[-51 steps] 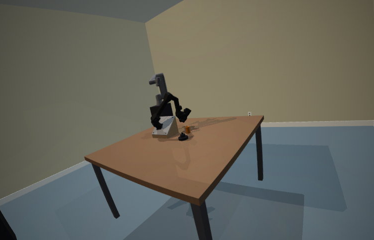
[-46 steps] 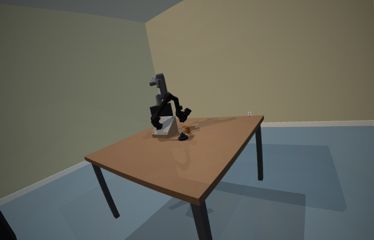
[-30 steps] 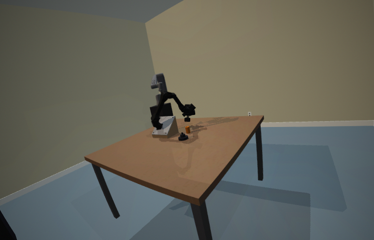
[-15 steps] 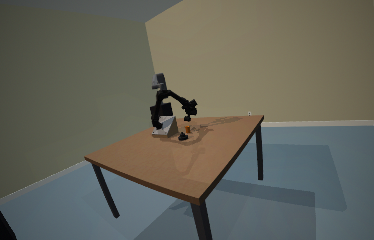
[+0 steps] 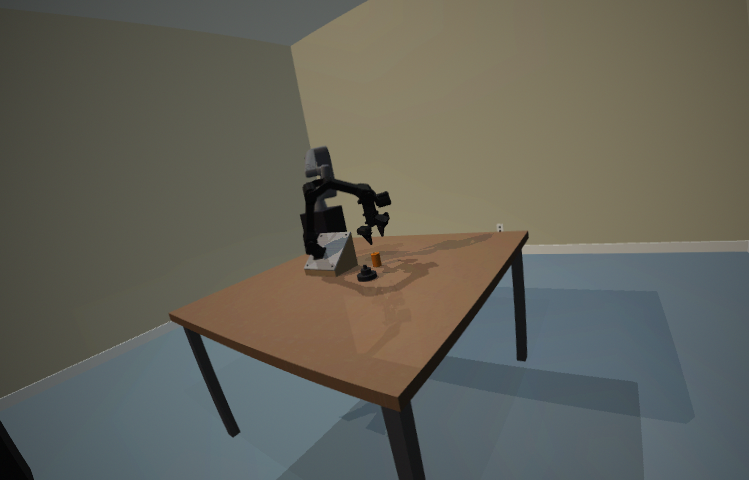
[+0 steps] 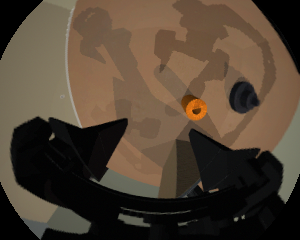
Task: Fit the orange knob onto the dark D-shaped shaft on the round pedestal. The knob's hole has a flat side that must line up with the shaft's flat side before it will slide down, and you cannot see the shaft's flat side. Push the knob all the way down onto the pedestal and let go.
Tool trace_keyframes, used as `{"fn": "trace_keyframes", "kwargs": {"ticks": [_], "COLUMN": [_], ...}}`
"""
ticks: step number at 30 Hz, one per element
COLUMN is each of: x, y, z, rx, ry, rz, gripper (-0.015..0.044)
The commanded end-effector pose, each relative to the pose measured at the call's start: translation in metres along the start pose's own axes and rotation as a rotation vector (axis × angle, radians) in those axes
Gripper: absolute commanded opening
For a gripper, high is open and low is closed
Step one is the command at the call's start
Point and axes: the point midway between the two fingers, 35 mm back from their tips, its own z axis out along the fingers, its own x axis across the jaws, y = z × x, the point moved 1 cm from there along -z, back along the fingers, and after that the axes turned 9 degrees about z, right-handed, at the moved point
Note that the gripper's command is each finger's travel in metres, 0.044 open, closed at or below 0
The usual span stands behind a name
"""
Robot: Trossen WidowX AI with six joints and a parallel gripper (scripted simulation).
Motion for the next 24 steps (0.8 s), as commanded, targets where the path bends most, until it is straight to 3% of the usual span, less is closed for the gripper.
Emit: {"fn": "trace_keyframes", "kwargs": {"ticks": [1,9,13,24], "x": [-0.044,-0.044,-0.049,-0.052], "y": [0.023,0.023,0.027,0.029], "z": [-0.029,-0.029,0.003,0.020], "rx": [-0.110,-0.110,-0.110,-0.111], "ry": [-0.147,-0.147,-0.148,-0.148], "rz": [0.020,0.020,0.020,0.020], "gripper": [0.0440,0.0440,0.0440,0.0440]}}
